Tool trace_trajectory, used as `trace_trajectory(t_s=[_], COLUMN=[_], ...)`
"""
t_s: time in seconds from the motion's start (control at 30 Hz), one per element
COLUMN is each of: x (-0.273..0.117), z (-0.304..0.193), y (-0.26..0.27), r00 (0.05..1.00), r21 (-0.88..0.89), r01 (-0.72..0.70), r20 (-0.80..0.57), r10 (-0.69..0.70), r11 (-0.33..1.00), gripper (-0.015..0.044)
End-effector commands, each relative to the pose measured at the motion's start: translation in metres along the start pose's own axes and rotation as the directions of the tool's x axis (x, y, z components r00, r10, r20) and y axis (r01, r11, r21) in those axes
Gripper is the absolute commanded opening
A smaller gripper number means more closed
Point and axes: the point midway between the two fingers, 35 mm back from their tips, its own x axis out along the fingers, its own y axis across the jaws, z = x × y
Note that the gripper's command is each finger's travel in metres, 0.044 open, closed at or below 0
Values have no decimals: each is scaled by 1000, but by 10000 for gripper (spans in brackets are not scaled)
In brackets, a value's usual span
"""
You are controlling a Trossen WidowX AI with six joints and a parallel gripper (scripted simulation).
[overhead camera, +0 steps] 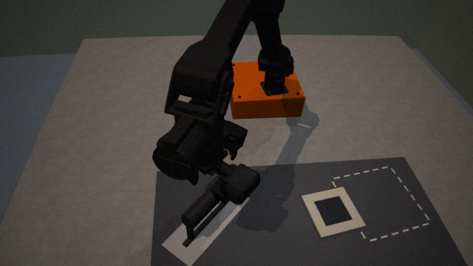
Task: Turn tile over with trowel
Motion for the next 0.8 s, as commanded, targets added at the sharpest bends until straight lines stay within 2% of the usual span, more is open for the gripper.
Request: trace_trajectory(t_s=[0.0,0.77], x=[7,43], z=[1,2], y=[0,1], r00=[1000,1000], r21=[-9,-9], r01=[-1,-1], r20=[5,5], r10=[1,1], r11=[1000,1000], gripper=[270,270])
